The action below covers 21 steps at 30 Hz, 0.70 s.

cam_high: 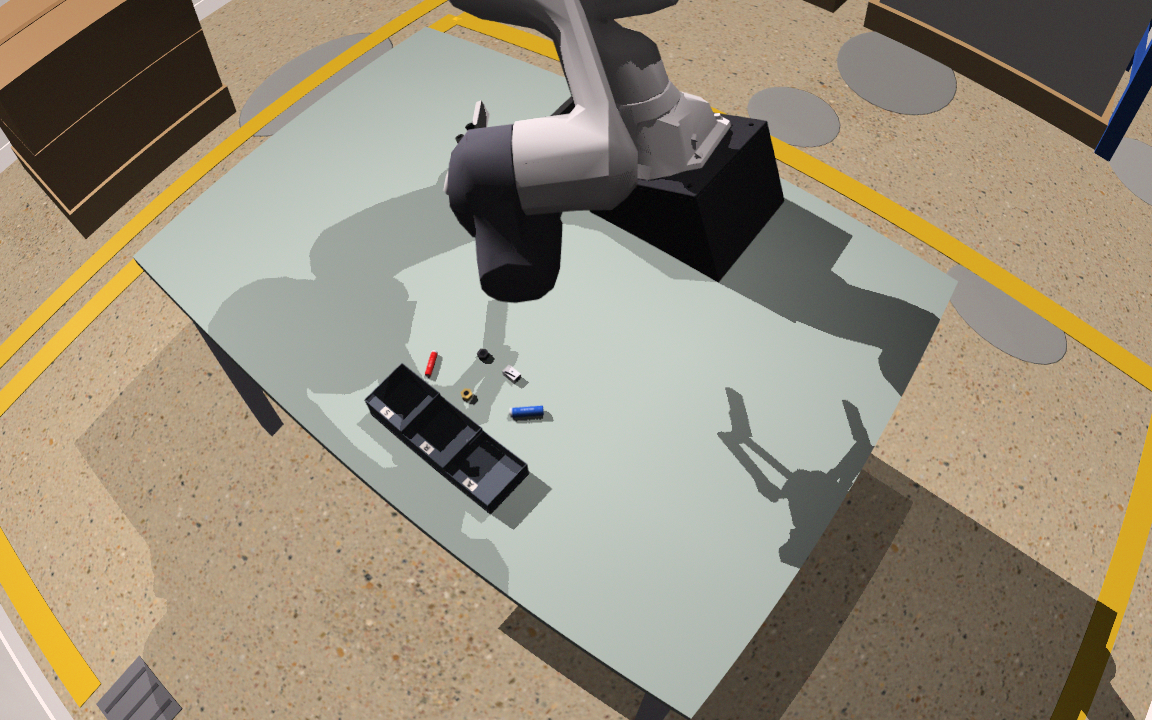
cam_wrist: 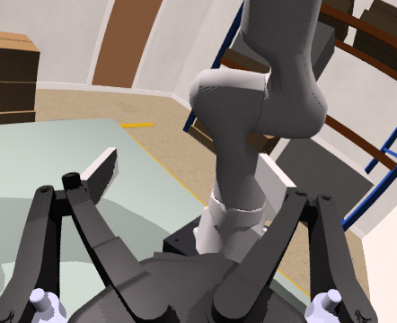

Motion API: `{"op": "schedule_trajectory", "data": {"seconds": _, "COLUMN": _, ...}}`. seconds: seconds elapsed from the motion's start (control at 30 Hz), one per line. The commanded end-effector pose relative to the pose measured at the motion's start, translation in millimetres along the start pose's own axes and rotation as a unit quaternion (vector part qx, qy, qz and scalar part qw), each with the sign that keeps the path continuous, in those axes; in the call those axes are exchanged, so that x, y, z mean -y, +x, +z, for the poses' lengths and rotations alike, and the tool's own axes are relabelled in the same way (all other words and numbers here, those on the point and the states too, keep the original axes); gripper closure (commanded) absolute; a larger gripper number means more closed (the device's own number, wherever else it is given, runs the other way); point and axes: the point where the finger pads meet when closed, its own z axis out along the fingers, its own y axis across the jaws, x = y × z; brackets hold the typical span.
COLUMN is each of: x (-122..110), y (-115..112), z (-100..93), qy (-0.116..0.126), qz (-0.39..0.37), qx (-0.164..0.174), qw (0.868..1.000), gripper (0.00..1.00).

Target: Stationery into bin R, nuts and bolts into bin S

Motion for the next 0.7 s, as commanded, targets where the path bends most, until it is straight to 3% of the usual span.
{"op": "schedule_trajectory", "data": {"seconds": 0.0, "x": 0, "y": 0, "z": 0.0, "qy": 0.0, "qz": 0.0, "qx": 0.0, "qw": 1.0, "gripper": 0.0}}
{"op": "schedule_trajectory", "data": {"seconds": 0.53, "x": 0, "y": 0, "z": 0.0, "qy": 0.0, "qz": 0.0, "qx": 0.0, "qw": 1.0, "gripper": 0.0}}
{"op": "schedule_trajectory", "data": {"seconds": 0.57, "x": 3, "y": -8, "z": 1.1, "qy": 0.0, "qz": 0.0, "qx": 0.0, "qw": 1.0, "gripper": 0.95}}
{"op": "schedule_trajectory", "data": {"seconds": 0.67, "x": 12, "y": -31, "z": 4.3, "qy": 0.0, "qz": 0.0, "qx": 0.0, "qw": 1.0, "gripper": 0.95}}
